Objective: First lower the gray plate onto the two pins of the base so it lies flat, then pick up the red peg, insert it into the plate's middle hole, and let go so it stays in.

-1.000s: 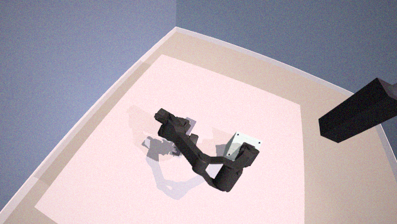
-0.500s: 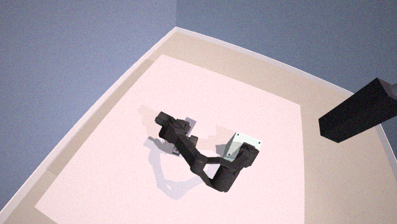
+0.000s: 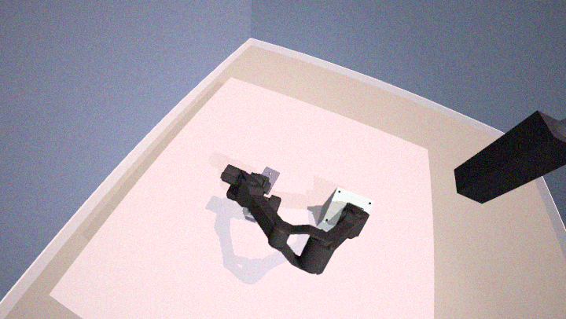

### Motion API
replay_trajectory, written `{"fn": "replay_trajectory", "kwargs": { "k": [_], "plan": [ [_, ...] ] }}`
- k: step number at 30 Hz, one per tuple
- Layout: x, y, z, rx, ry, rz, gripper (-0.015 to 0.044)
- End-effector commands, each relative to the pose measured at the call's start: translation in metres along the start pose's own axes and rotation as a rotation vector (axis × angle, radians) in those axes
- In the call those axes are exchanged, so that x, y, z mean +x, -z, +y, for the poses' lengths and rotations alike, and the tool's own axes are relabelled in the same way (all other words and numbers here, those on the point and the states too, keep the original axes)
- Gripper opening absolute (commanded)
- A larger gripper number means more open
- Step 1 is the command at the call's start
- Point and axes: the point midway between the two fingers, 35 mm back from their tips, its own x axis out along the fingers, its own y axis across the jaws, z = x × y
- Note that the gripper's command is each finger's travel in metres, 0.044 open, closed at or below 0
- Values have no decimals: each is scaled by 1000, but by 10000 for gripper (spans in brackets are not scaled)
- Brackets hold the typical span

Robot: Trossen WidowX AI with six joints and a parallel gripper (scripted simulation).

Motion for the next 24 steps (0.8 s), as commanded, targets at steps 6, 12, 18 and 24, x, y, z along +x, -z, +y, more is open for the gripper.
{"fn": "replay_trajectory", "kwargs": {
  "k": [6,12,18,24],
  "plan": [
    [19,-2,-5,15,13,8,440],
    [29,-1,-5,15,13,9,440],
    [37,-1,-6,15,13,10,440],
    [37,-1,-6,15,13,10,335]
  ]
}}
